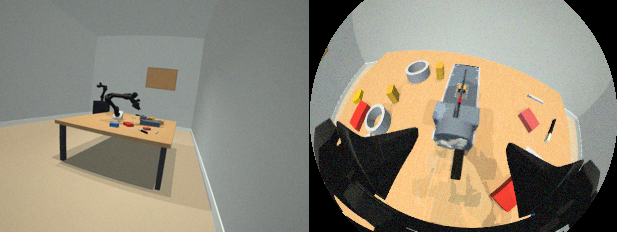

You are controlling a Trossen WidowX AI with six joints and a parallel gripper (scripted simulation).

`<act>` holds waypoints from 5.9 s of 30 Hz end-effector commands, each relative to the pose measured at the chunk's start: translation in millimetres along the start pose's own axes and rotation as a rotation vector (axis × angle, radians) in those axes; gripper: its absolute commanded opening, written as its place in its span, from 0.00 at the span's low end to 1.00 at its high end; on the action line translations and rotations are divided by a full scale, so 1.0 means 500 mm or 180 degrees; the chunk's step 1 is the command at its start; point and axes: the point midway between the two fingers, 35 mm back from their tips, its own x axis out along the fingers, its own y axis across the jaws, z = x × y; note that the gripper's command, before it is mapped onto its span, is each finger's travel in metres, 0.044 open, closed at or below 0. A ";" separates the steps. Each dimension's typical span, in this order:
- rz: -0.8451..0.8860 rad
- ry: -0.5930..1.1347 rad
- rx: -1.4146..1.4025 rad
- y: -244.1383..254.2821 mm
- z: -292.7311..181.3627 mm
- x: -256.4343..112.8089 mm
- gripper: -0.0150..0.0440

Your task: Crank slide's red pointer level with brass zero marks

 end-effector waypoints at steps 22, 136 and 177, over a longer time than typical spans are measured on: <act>0.0013 0.0009 -0.0028 0.000 -0.083 0.079 1.00; -0.0008 0.0000 -0.0038 0.010 -0.227 0.217 0.25; -0.0006 0.0001 -0.0037 0.041 -0.230 0.219 0.25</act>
